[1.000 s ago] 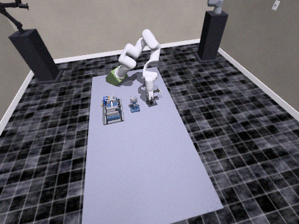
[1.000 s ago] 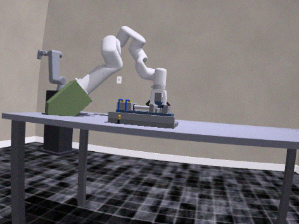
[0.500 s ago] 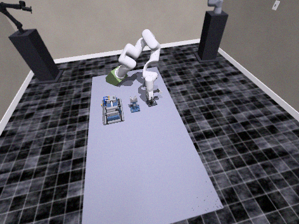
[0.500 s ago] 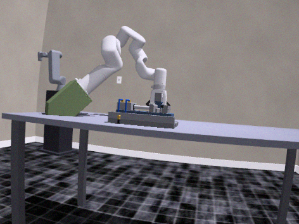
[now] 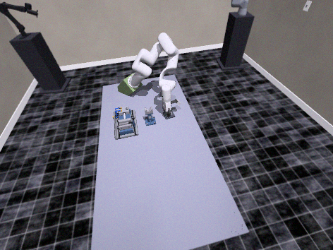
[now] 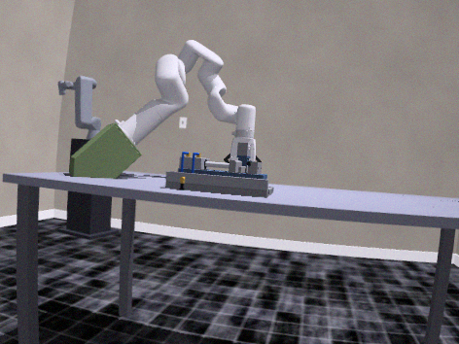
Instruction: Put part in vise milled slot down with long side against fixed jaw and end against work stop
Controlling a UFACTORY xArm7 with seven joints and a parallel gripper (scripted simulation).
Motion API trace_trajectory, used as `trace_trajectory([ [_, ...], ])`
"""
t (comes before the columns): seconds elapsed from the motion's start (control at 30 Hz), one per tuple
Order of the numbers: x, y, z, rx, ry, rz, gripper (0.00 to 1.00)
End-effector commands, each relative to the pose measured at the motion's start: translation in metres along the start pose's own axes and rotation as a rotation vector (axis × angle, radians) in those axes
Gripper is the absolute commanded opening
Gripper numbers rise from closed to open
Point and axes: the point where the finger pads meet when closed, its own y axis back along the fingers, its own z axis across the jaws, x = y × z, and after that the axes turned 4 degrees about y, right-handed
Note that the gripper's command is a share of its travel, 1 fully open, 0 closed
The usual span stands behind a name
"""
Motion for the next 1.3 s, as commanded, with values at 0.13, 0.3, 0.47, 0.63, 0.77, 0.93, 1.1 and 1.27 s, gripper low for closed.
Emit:
trace_trajectory([
  [0.13, 0.0, 0.002, 0.001, -0.002, 0.0, 0.0, 0.0],
  [0.3, 0.0, 0.006, 0.001, -0.002, 0.0, 0.0, 0.0],
  [0.47, 0.0, 0.012, 0.001, -0.002, 0.0, 0.0, 0.0],
  [0.63, 0.0, 0.02, 0.001, -0.002, 0.0, 0.0, 0.0],
  [0.77, 0.0, 0.03, 0.001, -0.002, 0.0, 0.0, 0.0],
  [0.93, 0.0, 0.046, 0.001, -0.002, 0.0, 0.0, 0.0],
  [1.1, 0.0, 0.057, 0.0, -0.002, 0.0, 0.0, 0.0],
  [1.27, 0.0, 0.076, 0.0, -0.002, 0.0, 0.0, 0.0],
])
